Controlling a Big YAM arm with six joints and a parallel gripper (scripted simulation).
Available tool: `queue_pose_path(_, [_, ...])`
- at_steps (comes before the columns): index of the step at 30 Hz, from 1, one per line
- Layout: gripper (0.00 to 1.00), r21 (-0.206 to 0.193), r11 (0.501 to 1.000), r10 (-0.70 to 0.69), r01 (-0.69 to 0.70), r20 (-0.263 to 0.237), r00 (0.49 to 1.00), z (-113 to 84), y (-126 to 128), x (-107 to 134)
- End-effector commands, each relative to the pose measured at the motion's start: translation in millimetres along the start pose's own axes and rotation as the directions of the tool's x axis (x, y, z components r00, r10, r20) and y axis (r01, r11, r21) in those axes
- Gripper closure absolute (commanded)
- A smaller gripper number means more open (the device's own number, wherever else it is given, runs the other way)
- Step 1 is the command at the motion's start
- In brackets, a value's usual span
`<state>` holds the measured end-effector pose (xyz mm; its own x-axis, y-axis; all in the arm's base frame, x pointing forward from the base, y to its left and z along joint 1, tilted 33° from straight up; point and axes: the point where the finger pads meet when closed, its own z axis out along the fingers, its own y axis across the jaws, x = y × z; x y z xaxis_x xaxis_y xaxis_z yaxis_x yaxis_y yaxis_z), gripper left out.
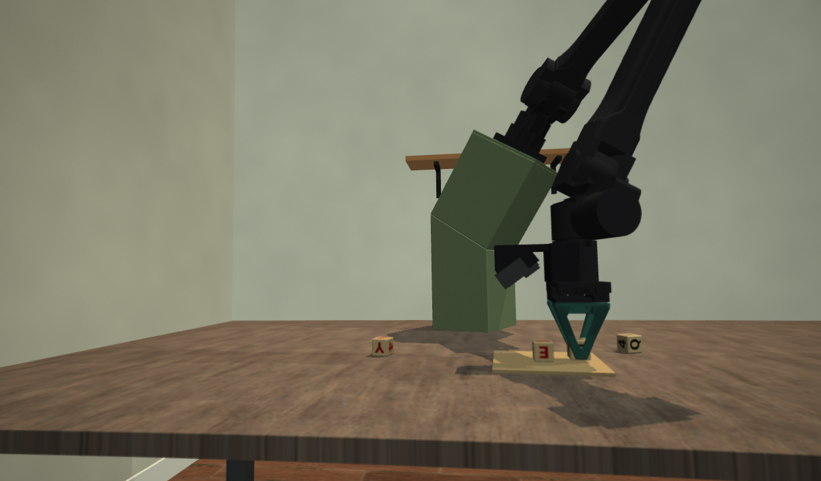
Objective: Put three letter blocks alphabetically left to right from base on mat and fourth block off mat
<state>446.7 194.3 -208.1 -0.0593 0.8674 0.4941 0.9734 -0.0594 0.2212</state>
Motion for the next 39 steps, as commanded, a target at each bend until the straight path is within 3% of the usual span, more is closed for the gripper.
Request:
queue_pose_path(1, [0.8,-0.01,1.0,0.026,-0.026,0.006,1.0,-8.8,5.1,-2.0])
queue_pose_path(39, [0.8,-0.016,1.0,0.026,-0.026,0.004,1.0,-7.4,0.3,-4.7])
